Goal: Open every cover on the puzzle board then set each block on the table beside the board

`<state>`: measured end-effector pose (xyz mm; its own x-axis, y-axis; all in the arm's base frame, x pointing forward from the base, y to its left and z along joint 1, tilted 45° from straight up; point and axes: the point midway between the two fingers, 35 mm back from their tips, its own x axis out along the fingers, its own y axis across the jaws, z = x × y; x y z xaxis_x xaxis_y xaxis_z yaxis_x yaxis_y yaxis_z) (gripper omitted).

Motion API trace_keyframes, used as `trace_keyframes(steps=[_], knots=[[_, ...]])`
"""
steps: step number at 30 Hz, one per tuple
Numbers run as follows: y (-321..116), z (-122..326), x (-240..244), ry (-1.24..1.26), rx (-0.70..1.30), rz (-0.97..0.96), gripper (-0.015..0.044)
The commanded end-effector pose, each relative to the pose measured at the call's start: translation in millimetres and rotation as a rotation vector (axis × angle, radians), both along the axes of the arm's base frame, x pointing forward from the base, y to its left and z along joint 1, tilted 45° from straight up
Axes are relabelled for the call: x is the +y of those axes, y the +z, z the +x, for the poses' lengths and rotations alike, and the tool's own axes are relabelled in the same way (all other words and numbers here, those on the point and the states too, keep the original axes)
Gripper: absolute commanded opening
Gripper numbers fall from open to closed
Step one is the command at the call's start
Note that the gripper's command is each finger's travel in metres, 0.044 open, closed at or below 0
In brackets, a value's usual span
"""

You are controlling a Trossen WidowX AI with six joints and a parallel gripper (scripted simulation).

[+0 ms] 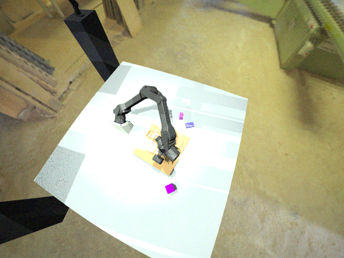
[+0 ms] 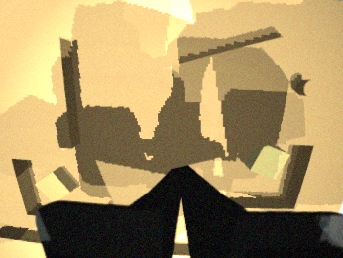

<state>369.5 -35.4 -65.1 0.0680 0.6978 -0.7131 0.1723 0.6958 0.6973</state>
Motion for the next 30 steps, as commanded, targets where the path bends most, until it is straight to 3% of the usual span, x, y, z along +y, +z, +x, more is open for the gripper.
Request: trace_keyframes(steps=[1,30], knots=[[3.1,5.5,1.6,-0.002,-0.003,0.002,0.0],[19.6,23.4,-4.6,-0.003,-0.004,0.001,0.0]])
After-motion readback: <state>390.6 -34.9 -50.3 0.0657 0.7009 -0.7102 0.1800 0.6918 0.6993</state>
